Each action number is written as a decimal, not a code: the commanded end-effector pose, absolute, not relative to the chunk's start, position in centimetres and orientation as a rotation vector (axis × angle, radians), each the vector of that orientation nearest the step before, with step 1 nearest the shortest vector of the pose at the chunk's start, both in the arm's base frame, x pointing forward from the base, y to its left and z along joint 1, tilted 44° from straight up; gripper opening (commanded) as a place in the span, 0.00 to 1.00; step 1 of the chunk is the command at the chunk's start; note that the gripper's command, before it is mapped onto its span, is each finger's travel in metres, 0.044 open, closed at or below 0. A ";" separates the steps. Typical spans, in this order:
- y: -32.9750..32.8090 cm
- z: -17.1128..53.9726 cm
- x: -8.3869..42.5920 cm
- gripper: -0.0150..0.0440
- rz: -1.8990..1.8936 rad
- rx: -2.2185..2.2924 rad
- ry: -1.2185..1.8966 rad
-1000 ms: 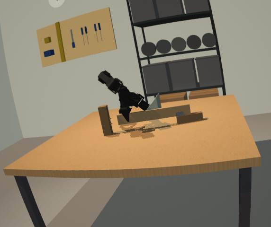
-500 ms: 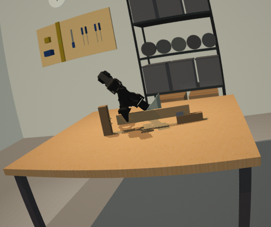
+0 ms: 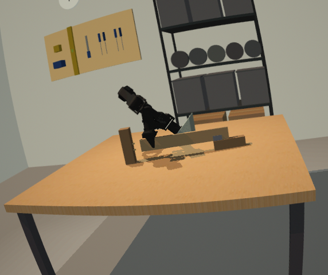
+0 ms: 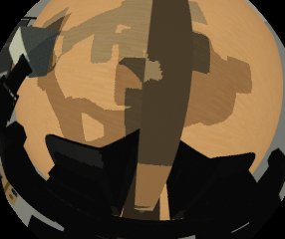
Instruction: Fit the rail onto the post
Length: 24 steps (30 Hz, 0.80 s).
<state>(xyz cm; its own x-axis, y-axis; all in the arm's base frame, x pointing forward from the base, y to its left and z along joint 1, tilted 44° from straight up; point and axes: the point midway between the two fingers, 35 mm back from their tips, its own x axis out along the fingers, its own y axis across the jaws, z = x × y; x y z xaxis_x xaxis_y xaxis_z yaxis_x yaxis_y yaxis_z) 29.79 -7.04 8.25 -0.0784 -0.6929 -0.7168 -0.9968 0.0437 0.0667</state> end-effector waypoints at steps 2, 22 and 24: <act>-7.1 8.4 29.8 0.25 0.794 -1.701 1.824; -7.6 8.8 29.8 0.25 0.794 -1.701 1.824; -7.7 8.9 29.8 0.25 0.794 -1.701 1.824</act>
